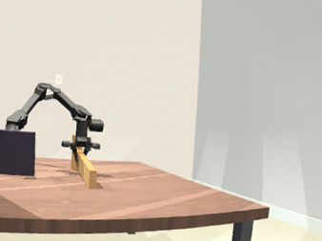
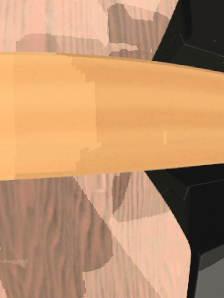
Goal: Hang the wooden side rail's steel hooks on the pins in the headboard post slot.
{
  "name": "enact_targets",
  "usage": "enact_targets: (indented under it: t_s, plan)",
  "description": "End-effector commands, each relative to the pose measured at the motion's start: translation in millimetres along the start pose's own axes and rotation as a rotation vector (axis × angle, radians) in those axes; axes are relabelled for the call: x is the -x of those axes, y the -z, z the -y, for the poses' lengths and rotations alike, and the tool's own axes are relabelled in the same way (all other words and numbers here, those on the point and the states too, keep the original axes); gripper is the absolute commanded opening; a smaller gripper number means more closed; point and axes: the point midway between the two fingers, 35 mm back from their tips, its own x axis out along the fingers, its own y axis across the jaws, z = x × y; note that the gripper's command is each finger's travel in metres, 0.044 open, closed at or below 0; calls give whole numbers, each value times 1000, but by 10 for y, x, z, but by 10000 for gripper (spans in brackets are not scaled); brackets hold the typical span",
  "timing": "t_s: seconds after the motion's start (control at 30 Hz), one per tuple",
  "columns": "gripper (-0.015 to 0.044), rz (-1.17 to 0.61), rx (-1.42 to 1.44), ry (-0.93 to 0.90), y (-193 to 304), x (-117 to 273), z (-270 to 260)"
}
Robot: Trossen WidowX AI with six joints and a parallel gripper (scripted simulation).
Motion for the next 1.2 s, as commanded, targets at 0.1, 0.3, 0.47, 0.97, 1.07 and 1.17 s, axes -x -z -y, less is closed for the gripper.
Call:
enact_targets:
  t_s: [0.1, 0.3, 0.47, 0.97, 1.07, 1.17]
  plan:
    - [0, -3, -2, -8, 24, 32, -26]
    - [0, -3, -2, -8, 31, 31, -23]
    - [0, -3, -2, -8, 36, 29, -20]
    - [0, -3, -2, -8, 52, 22, -14]
    - [0, -3, -2, -8, 56, 24, -15]
    - [0, -3, -2, -8, 59, 25, -16]
